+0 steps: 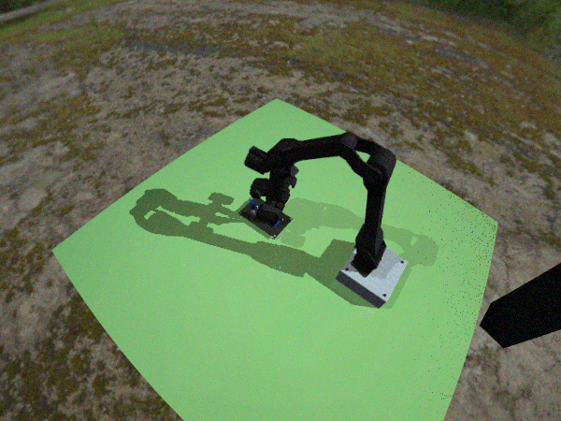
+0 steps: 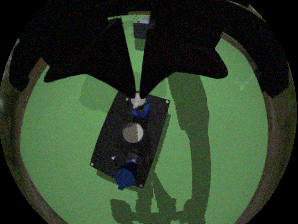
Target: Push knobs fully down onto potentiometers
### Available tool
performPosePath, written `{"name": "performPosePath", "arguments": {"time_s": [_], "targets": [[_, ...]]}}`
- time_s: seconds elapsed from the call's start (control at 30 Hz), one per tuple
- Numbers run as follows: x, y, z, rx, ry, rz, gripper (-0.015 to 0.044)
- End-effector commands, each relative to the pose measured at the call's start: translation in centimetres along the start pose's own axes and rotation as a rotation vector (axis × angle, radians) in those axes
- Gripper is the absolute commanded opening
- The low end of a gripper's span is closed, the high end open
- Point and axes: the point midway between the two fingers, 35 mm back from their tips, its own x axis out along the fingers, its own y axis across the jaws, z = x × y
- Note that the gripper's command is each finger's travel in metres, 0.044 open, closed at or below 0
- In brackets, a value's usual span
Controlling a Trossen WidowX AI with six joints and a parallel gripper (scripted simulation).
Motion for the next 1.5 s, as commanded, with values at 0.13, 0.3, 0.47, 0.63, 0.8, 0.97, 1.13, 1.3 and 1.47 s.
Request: {"name": "performPosePath", "arguments": {"time_s": [0.13, 0.3, 0.47, 0.63, 0.8, 0.97, 1.13, 1.3, 1.47], "targets": [[0.1, 0.0, 0.0, 0.000, 0.002, 0.000, 0.0210], [-1.1, -1.7, 1.2, 0.020, -0.069, -0.022, 0.0079], [-2.3, -1.9, 2.9, 0.043, -0.069, -0.021, 0.0000], [-4.3, -1.3, 6.0, 0.084, -0.038, -0.011, 0.0000], [-5.7, -0.6, 8.2, 0.120, -0.010, -0.004, 0.0000], [-4.4, -0.5, 8.3, 0.122, -0.009, -0.004, 0.0000], [-3.8, -0.5, 8.3, 0.122, -0.009, -0.004, 0.0000], [-3.6, -0.5, 8.3, 0.122, -0.009, -0.004, 0.0000], [-2.8, -0.5, 8.3, 0.122, -0.009, -0.004, 0.0000]]}}
